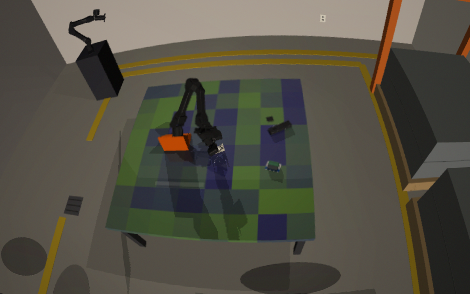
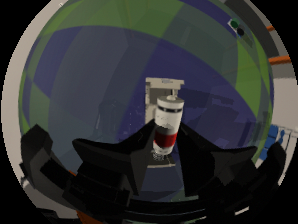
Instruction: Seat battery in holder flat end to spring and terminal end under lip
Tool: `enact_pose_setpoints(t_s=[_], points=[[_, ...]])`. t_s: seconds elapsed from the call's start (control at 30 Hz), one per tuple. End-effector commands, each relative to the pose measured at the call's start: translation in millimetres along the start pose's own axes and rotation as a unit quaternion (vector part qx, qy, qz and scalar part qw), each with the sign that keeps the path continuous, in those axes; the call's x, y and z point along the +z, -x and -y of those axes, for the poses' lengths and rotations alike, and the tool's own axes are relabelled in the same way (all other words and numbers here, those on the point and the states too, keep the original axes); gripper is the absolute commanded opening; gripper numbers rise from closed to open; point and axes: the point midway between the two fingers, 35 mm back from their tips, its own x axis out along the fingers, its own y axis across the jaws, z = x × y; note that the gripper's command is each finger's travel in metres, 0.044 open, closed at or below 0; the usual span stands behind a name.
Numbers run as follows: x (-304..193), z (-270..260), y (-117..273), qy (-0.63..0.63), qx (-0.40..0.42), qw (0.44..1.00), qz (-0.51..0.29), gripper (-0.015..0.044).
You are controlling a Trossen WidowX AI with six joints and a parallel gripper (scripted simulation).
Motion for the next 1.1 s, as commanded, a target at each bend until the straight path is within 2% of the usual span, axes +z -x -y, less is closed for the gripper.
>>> enact_pose_setpoints(t_s=[0.0, 1.07], points=[[-4.3, 2.0, -2.3, 0.004, -0.009, 1.0, -0.028, 0.0084], [0.6, -4.3, -5.0, 0.025, -0.004, 0.987, -0.158, 0.0084]])
